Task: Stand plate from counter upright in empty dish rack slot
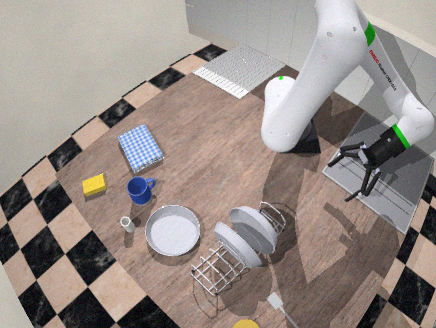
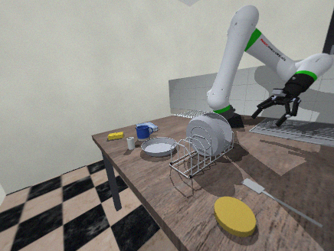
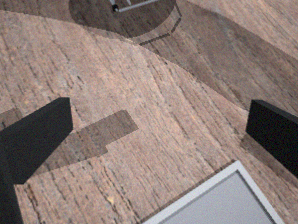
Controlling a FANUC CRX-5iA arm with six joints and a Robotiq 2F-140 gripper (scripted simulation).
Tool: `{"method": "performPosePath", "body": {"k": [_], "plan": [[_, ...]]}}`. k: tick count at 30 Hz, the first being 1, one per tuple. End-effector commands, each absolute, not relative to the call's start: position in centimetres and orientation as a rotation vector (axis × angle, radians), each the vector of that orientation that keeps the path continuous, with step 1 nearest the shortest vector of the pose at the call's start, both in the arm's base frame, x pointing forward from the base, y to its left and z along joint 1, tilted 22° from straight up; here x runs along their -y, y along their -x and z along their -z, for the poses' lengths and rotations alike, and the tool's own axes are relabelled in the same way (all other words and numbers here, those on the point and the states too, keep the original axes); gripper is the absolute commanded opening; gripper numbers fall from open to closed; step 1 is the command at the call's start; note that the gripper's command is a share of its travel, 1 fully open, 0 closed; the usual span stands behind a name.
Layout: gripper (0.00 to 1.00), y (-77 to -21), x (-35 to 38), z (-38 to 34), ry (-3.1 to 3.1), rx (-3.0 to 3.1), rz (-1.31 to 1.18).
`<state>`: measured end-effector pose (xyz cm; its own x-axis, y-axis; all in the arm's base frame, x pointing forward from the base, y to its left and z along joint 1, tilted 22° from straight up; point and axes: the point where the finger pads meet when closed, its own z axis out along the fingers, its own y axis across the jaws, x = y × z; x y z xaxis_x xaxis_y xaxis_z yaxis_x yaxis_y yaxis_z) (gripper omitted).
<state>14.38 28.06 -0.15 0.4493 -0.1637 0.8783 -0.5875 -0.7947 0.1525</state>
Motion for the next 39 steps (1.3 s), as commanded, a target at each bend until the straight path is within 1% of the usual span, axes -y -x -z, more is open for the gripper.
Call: {"method": "performPosePath", "body": {"k": [1, 25, 34, 39], "plan": [[1.00, -14.4, -28.1, 0.1, -2.267, 0.631, -1.303], [1.00, -14.2, -28.6, 0.3, -2.282, 0.632, -1.285], [1.00, -13.3, -31.2, 0.9, -2.356, 0.635, -1.198], [1.00, -12.2, -35.2, 1.3, -2.462, 0.634, -1.078]]}}
